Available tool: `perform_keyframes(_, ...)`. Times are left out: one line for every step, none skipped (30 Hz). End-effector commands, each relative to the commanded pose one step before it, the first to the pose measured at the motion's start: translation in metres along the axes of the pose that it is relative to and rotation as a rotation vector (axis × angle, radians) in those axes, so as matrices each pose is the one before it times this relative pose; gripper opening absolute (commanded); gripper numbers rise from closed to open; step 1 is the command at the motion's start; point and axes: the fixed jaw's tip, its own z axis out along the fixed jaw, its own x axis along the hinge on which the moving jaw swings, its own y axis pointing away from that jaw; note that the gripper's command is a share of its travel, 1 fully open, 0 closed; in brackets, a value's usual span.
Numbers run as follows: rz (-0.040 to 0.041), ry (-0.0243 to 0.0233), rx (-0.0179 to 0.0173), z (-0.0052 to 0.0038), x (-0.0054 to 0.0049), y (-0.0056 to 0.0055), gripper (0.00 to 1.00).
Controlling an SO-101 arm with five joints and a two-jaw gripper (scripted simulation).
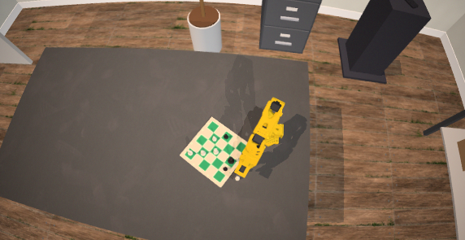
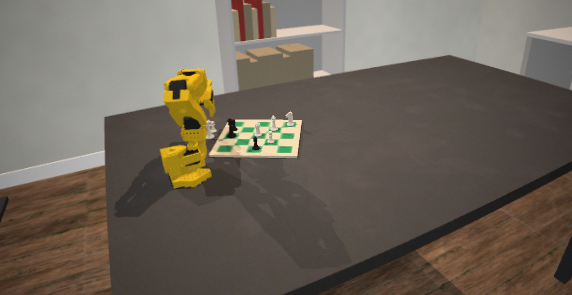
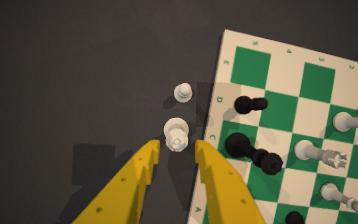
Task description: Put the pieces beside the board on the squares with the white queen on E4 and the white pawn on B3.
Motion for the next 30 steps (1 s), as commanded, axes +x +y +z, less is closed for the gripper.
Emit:
perform_keyframes(-0.00186, -0.00032, -0.00608, 0.009758, 0.00557, 0.00197, 0.12)
perform_keyframes(0.0, 0.00003, 0.0, 0.00221, 0.00131, -0.00001, 0.12)
perform_keyframes(0.0, 0.00005, 0.0, 0.002125, 0.00133, -0.00001, 0.12)
perform_keyframes(0.0, 0.00003, 0.0, 0.002143, 0.00121, -0.00001, 0.12)
perform_keyframes(0.0, 0.00004, 0.0, 0.002094, 0.00114, -0.00001, 0.12)
perform_keyframes(0.0, 0.00004, 0.0, 0.001966, 0.00113, -0.00001, 0.12)
perform_keyframes(0.0, 0.00005, 0.0, 0.001832, 0.00111, -0.00001, 0.12)
perform_keyframes(0.0, 0.00005, 0.0, 0.001689, 0.00108, -0.00001, 0.12)
perform_keyframes(0.0, 0.00005, 0.0, 0.001629, 0.00094, -0.00001, 0.12)
perform_keyframes(0.0, 0.00003, 0.0, 0.001546, 0.00081, -0.00001, 0.12)
perform_keyframes(0.0, 0.0, 0.0, 0.0, 0.0, 0.0, 0.12)
perform_keyframes(0.0, 0.0, 0.0, 0.0, 0.0, 0.0, 0.12)
perform_keyframes(0.0, 0.00004, 0.0, 0.001384, 0.00077, -0.00001, 0.12)
perform_keyframes(0.0, 0.00003, 0.0, 0.001221, 0.0007, -0.00001, 0.12)
perform_keyframes(0.0, 0.00004, 0.0, 0.001062, 0.00063, -0.00001, 0.12)
perform_keyframes(0.0, 0.00003, 0.0, 0.000906, 0.00056, 0.0, 0.12)
perform_keyframes(0.0, 0.00004, 0.0, 0.000757, 0.00048, 0.0, 0.12)
perform_keyframes(0.0, 0.00002, 0.0, 0.000614, 0.00039, 0.0, 0.12)
perform_keyframes(0.0, 0.00003, 0.0, 0.000482, 0.00032, 0.0, 0.12)
perform_keyframes(0.0, 0.00001, 0.0, 0.00036, 0.00024, 0.0, 0.12)
perform_keyframes(0.0, 0.00002, 0.0, 0.000252, 0.00017, 0.0, 0.12)
perform_keyframes(0.0, 0.0, 0.0, 0.000159, 0.00011, 0.0, 0.12)
perform_keyframes(0.0, 0.00001, 0.0, 0.000086, 0.00006, 0.0, 0.12)
perform_keyframes(0.0, 0.0, 0.0, 0.000032, 0.00002, 0.0, 0.12)
perform_keyframes(0.0, 0.00001, 0.0, 0.000005, 0.0, 0.0, 0.12)
perform_keyframes(0.0, -0.00001, 0.0, 0.0, 0.0, 0.0, 0.12)
perform_keyframes(0.0, 0.00001, 0.0, 0.0, 0.0, 0.0, 0.12)
perform_keyframes(0.0, 0.0, 0.0, 0.0, 0.0, 0.0, 0.12)
perform_keyframes(0.0, 0.0, 0.0, 0.0, 0.0, 0.0, 0.12)
perform_keyframes(0.0, 0.0, 0.0, 0.000003, 0.00004, 0.0, 0.12)
